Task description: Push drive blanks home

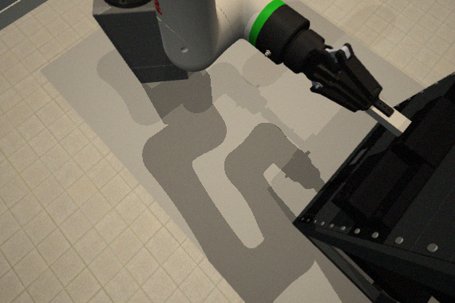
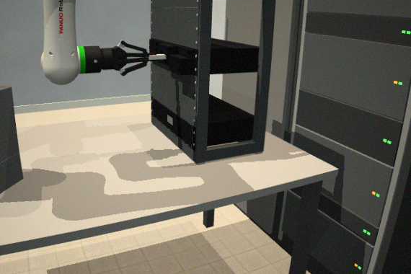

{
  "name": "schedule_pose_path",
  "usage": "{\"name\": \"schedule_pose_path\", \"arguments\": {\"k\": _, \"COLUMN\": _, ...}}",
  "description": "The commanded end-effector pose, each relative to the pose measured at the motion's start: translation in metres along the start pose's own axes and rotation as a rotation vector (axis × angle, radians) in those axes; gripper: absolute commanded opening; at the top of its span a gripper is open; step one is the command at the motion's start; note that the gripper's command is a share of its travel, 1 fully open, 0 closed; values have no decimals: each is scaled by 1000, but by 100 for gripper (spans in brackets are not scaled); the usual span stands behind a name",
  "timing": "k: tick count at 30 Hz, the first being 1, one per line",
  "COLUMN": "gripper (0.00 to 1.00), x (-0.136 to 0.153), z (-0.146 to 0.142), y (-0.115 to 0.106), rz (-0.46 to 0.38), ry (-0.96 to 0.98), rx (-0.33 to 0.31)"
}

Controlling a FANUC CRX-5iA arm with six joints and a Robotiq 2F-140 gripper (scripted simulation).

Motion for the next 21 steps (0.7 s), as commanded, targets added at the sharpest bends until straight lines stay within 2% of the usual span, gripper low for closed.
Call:
{"name": "schedule_pose_path", "arguments": {"k": 1, "gripper": 0, "x": 0, "z": 0, "y": 5, "rz": 0, "ry": 0, "rx": 0}}
{"name": "schedule_pose_path", "arguments": {"k": 21, "gripper": 0, "x": 0, "z": 0, "y": 14, "rz": 0, "ry": 0, "rx": 0}}
Point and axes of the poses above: the point where the finger pads meet when closed, its own y axis out along the fingers, its own z axis across the jaws, x = y × z, the point moved 3 cm from there along -y, back along the fingers, and after that the axes turned 13 degrees about -y, right-handed, at the moved point
